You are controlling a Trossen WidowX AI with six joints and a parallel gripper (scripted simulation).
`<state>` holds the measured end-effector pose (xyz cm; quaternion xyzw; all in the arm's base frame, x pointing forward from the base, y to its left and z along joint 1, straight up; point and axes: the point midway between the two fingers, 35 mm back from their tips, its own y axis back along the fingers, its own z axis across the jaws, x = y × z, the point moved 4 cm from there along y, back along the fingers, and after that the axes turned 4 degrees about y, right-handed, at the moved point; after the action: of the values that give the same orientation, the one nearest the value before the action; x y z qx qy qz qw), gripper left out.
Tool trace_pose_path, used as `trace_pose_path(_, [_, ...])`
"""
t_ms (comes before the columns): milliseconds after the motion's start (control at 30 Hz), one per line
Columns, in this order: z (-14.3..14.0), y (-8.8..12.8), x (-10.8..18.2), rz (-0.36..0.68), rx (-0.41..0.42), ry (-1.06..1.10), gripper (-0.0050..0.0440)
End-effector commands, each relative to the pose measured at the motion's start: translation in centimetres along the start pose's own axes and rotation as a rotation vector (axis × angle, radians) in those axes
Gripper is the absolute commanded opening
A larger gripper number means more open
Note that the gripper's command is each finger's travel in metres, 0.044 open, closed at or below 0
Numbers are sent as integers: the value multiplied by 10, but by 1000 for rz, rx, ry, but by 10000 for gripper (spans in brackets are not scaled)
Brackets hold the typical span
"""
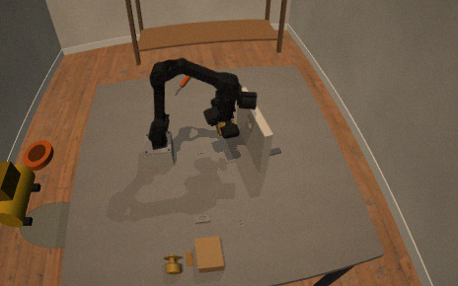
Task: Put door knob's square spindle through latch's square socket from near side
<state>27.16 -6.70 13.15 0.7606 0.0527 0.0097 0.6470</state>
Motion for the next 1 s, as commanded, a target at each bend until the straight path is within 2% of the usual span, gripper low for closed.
trace_pose_path(0, [0,4,5,14,0,1,0])
trace_pose_path(967, [1,4,-2,24,-3,-4,0])
